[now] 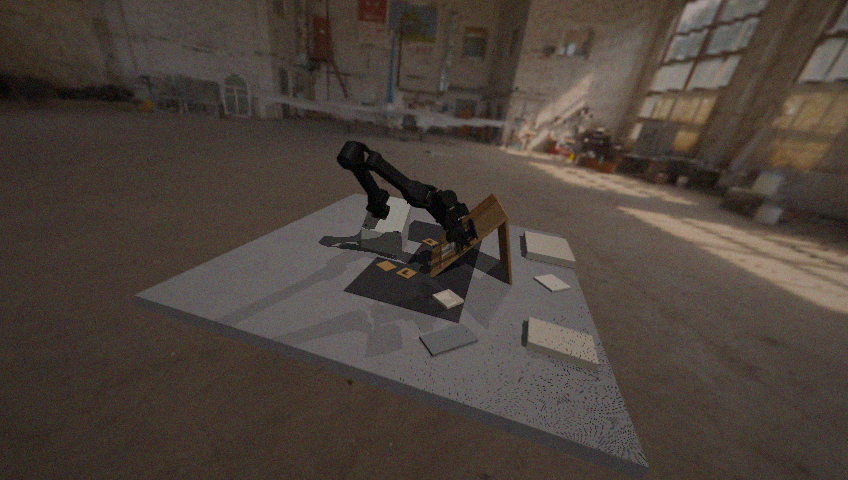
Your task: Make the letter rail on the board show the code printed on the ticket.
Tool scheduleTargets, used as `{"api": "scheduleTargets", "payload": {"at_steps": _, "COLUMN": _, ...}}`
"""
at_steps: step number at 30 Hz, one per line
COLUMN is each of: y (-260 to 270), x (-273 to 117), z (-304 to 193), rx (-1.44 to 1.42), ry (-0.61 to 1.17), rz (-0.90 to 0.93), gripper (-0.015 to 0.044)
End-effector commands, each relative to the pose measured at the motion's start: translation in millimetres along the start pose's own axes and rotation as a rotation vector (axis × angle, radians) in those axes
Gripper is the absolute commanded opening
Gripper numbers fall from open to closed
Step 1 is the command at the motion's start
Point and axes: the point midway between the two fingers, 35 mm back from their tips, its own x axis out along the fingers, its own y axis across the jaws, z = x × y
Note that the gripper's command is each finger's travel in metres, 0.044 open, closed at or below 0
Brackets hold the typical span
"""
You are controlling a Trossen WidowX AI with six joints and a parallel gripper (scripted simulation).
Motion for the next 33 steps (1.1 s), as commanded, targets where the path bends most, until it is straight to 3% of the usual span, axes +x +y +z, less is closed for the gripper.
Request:
{"api": "scheduleTargets", "payload": {"at_steps": 1, "y": 4, "x": 0, "z": -2, "rx": 0.005, "ry": 0.004, "rz": 0.002, "gripper": 0.0}}
{"api": "scheduleTargets", "payload": {"at_steps": 33, "y": 20, "x": 0, "z": -1, "rx": 0.005, "ry": 0.004, "rz": 0.003, "gripper": 0.0}}
